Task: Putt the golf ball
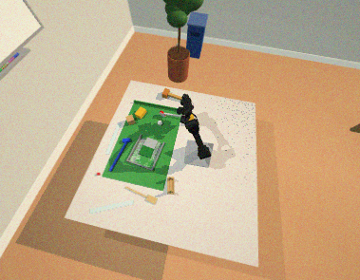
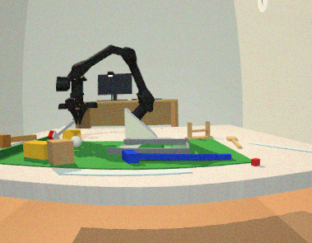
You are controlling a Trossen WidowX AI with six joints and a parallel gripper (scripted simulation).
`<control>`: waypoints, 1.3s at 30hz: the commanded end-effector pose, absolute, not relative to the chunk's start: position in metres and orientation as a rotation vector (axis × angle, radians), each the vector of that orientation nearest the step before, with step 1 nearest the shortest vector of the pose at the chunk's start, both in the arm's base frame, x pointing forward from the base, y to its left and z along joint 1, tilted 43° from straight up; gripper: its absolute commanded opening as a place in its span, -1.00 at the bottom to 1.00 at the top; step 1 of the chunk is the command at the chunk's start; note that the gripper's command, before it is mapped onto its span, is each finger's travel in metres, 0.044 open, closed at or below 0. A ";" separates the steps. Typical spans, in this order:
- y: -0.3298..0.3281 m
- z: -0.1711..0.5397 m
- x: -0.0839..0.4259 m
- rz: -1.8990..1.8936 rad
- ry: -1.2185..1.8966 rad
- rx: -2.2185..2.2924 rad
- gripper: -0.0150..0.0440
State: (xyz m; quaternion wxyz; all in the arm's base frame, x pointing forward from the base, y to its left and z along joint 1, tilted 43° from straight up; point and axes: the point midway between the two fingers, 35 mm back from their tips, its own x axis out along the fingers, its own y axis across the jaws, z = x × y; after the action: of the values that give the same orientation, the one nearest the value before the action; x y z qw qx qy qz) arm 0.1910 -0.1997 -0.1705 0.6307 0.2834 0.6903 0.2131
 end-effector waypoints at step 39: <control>-0.137 -0.046 0.210 0.497 1.581 0.656 -0.49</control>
State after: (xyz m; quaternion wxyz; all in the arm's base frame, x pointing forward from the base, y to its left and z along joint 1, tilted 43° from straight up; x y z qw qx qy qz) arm 0.2096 -0.1357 -0.0458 0.6270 0.2861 0.6909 0.2185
